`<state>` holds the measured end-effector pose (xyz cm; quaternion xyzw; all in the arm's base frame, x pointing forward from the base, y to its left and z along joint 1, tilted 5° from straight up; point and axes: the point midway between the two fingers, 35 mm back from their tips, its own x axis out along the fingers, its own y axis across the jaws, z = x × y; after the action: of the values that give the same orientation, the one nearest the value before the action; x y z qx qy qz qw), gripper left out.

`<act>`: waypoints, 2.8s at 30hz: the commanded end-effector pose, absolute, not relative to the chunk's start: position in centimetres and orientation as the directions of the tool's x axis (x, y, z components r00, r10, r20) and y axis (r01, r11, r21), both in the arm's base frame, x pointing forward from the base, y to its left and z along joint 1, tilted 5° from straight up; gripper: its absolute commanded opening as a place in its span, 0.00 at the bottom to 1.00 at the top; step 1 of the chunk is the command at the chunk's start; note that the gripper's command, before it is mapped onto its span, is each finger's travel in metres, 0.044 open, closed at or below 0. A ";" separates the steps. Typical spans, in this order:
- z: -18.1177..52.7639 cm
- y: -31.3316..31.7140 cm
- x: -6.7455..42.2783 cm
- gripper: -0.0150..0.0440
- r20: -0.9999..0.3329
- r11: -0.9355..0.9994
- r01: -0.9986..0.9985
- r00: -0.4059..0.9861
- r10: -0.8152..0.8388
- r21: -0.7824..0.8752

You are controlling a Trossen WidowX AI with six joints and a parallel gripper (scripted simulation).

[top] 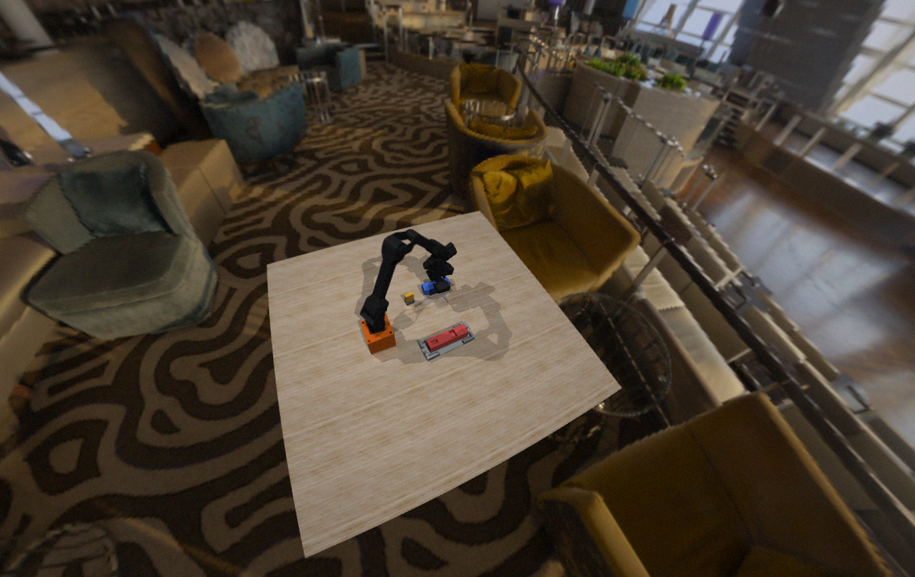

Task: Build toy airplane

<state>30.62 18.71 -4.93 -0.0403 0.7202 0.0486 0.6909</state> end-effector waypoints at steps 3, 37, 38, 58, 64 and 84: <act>-3.0 19.7 31.4 0.25 -0.999 0.989 -0.143 -0.013 0.041 0.043; 7.0 18.3 31.1 0.25 -0.999 0.994 -0.112 -0.051 -0.004 0.002; 7.1 18.2 31.1 0.25 -0.999 0.994 -0.112 -0.052 -0.004 0.001; 6.4 13.2 32.8 0.25 -0.999 0.987 0.159 -0.047 -0.007 -0.015; 6.1 11.3 33.3 0.25 -0.999 0.966 0.256 -0.045 -0.009 -0.020; 5.1 4.8 34.0 0.25 -0.999 0.824 0.566 -0.042 -0.015 -0.036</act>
<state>33.89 5.71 4.96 0.1836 0.6965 -0.2019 0.6636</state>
